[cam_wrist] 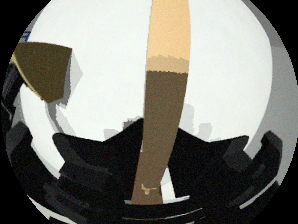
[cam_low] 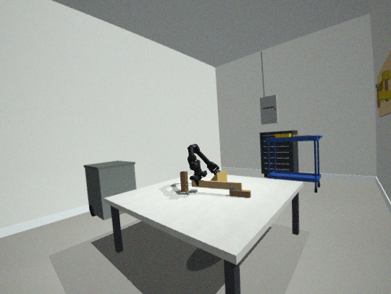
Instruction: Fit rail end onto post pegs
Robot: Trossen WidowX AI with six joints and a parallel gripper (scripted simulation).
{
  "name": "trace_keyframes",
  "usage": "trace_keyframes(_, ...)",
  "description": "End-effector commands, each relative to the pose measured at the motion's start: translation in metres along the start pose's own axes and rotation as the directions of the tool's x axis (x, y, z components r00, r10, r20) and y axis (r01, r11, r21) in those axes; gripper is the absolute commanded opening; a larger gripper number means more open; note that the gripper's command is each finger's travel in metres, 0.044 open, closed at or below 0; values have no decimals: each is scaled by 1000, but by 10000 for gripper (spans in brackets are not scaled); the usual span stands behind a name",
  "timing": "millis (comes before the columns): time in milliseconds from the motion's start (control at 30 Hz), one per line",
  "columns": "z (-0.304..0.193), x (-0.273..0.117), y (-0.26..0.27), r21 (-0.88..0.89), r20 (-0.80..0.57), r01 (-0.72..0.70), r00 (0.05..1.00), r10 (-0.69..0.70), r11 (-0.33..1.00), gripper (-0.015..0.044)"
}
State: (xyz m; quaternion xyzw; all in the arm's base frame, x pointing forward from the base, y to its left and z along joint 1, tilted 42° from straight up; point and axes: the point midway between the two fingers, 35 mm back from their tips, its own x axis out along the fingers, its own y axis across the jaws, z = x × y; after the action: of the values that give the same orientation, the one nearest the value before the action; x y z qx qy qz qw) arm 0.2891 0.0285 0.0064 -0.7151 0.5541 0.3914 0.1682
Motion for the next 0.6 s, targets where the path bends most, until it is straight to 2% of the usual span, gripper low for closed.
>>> trace_keyframes(0,1,-1,-1,-3,1,5,1000,-5,1000,0)
trace_keyframes(567,1,-4,0,-3,1,5,1000,-5,1000,0)
